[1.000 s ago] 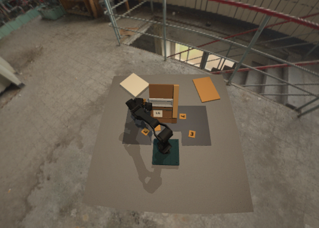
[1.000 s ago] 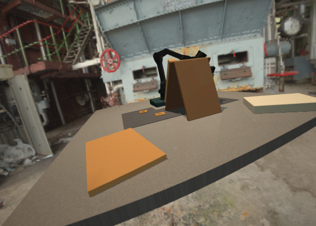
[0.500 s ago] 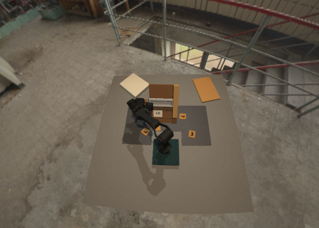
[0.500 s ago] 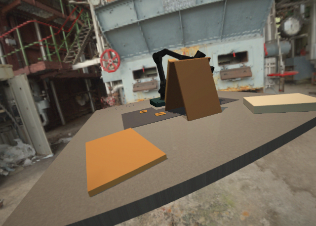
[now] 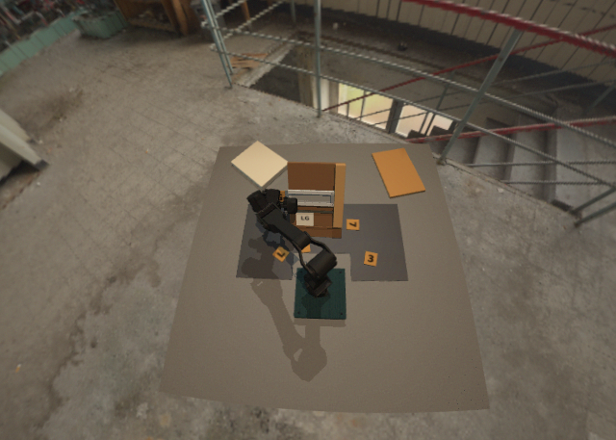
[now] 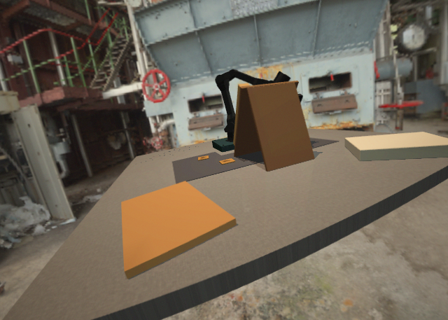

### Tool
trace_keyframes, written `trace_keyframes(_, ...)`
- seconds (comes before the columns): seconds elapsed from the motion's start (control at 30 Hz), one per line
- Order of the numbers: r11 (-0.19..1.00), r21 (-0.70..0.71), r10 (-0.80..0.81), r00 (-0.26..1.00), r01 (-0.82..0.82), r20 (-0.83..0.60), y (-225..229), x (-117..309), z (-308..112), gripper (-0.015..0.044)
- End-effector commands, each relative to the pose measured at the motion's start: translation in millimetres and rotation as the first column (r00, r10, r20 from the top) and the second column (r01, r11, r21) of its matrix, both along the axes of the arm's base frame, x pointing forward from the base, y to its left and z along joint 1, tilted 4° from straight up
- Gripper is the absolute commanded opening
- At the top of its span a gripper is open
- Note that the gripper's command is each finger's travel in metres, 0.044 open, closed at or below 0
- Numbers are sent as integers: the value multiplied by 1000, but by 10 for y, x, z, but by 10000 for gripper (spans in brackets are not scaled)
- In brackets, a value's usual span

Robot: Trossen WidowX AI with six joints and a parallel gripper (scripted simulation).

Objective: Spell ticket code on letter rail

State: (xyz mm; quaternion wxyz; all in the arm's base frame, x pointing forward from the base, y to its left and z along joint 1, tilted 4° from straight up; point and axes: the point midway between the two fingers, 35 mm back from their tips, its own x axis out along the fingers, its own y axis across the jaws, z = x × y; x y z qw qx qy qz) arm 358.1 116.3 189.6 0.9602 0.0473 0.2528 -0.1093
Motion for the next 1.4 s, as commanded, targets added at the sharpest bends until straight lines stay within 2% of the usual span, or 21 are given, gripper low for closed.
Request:
trace_keyframes(0.0,1000,-1,4,1000,-4,-2,-24,-10,-7,0)
trace_keyframes(1.37,1000,-3,4,1000,-4,-2,-224,-55,-17,0)
